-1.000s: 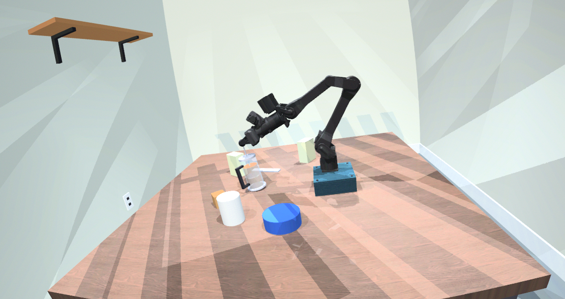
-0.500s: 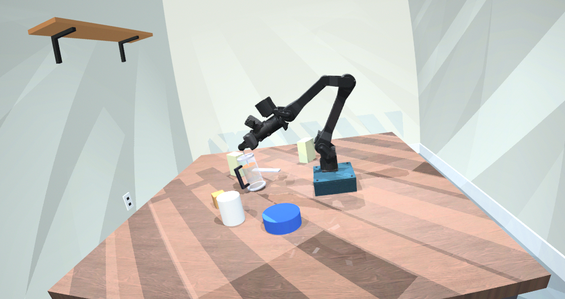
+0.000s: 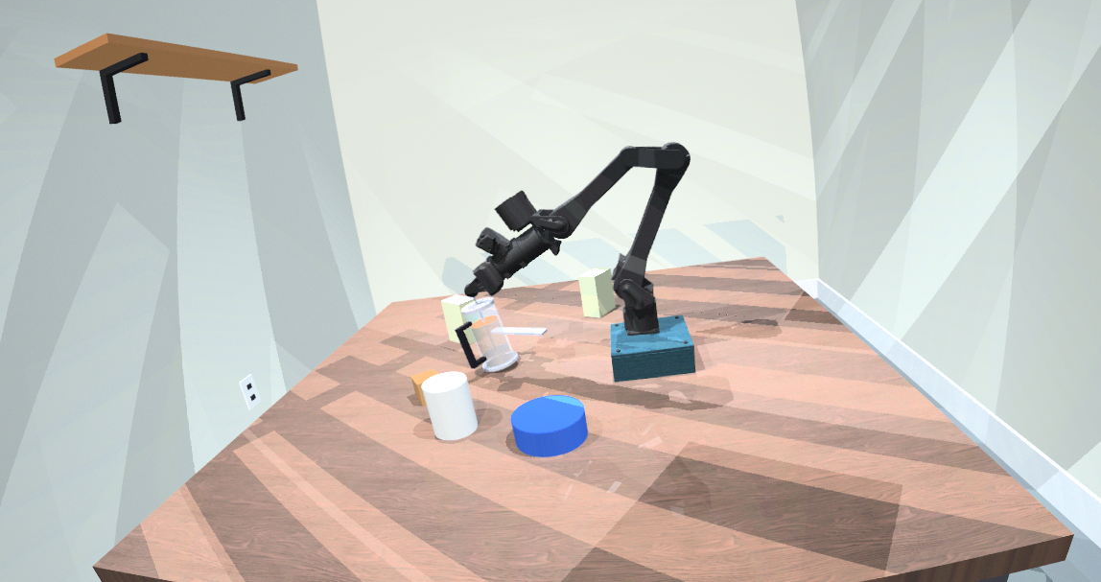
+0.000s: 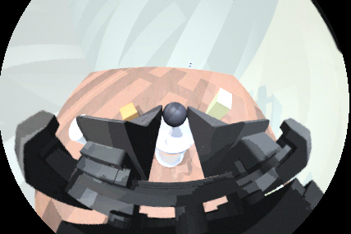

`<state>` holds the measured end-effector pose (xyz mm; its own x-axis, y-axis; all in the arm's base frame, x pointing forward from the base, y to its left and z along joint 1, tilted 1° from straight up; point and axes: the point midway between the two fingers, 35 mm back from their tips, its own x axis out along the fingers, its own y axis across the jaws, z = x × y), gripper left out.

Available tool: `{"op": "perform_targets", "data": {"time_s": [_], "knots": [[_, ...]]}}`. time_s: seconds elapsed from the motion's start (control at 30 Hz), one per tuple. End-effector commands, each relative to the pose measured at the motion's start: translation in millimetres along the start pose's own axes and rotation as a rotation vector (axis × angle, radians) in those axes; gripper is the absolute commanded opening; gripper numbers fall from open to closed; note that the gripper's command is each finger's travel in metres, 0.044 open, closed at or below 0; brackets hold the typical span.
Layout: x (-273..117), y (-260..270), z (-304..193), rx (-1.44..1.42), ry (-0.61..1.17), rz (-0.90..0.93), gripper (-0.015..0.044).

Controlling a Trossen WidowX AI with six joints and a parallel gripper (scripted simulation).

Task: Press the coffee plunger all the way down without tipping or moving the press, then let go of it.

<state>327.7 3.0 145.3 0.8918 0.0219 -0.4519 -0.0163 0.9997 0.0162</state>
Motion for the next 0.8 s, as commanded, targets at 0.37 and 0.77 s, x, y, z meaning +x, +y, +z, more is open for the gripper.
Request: {"op": "perform_targets", "data": {"time_s": [0.37, 0.77], "knots": [[4.6, 0.1, -4.8, 0.008, 0.028, -0.001, 0.0127], [2.9, 0.1, -0.3, 0.001, 0.012, 0.000, 0.0127]]}}
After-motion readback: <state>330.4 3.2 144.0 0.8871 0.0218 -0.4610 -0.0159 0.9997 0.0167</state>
